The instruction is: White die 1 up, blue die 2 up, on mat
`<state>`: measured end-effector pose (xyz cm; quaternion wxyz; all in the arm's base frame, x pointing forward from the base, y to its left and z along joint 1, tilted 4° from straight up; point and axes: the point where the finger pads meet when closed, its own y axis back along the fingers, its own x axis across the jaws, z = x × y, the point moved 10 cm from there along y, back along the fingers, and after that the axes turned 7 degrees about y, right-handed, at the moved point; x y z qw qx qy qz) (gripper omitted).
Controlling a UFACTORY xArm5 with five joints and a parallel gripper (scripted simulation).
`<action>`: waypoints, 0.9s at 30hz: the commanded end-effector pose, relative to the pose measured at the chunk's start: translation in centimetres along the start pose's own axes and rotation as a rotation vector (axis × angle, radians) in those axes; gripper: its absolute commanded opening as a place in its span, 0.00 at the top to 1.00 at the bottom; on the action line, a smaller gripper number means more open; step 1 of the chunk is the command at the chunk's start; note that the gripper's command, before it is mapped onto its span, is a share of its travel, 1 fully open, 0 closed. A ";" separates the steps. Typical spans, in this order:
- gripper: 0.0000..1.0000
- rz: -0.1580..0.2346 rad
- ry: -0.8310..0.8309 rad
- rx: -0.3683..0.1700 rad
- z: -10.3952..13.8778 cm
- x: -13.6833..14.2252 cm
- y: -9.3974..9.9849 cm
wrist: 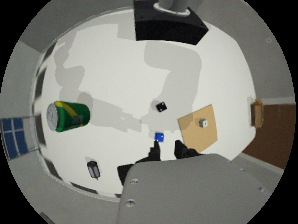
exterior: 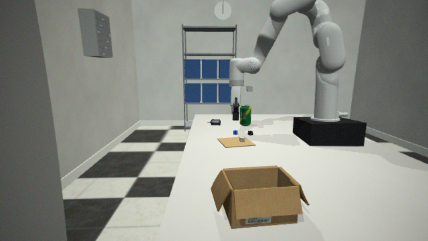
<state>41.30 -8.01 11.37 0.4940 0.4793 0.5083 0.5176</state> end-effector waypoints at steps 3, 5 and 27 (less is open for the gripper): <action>0.64 -0.001 0.000 -0.003 0.1 0.0 0.1; 0.64 -0.001 0.000 -0.003 0.1 0.0 0.1; 0.64 -0.001 0.000 -0.003 0.1 -0.1 -1.4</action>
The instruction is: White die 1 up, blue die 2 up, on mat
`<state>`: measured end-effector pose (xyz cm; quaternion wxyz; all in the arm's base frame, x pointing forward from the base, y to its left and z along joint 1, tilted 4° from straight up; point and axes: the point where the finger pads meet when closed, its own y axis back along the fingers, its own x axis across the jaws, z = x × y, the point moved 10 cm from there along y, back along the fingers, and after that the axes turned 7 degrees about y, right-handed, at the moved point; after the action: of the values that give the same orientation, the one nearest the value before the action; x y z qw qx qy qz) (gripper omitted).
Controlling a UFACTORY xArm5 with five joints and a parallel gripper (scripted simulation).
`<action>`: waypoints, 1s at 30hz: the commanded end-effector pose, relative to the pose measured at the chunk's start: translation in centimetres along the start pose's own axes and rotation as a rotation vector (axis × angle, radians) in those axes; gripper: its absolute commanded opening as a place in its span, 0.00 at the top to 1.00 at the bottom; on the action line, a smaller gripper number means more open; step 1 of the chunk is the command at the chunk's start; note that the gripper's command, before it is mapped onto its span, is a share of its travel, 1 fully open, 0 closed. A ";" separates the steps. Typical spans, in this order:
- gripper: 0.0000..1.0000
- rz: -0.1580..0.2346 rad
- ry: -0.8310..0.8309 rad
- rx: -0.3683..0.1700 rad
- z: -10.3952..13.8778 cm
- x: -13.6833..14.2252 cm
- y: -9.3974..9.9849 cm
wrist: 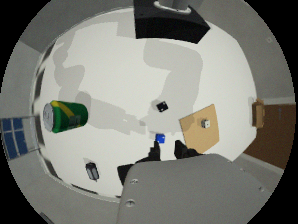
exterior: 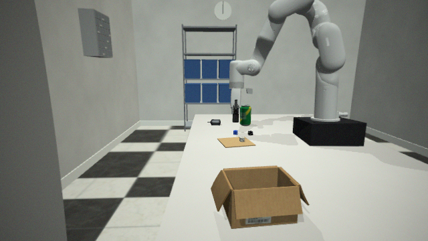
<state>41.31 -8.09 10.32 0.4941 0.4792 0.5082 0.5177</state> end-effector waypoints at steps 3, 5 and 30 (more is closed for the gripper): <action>0.64 -0.001 0.000 -0.003 0.1 -0.1 -0.9; 0.64 -0.001 0.000 -0.003 0.1 -0.1 -1.2; 0.64 -0.001 0.000 -0.004 0.1 -0.3 -3.8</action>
<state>41.36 -8.36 6.60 0.4941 0.4792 0.5083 0.5176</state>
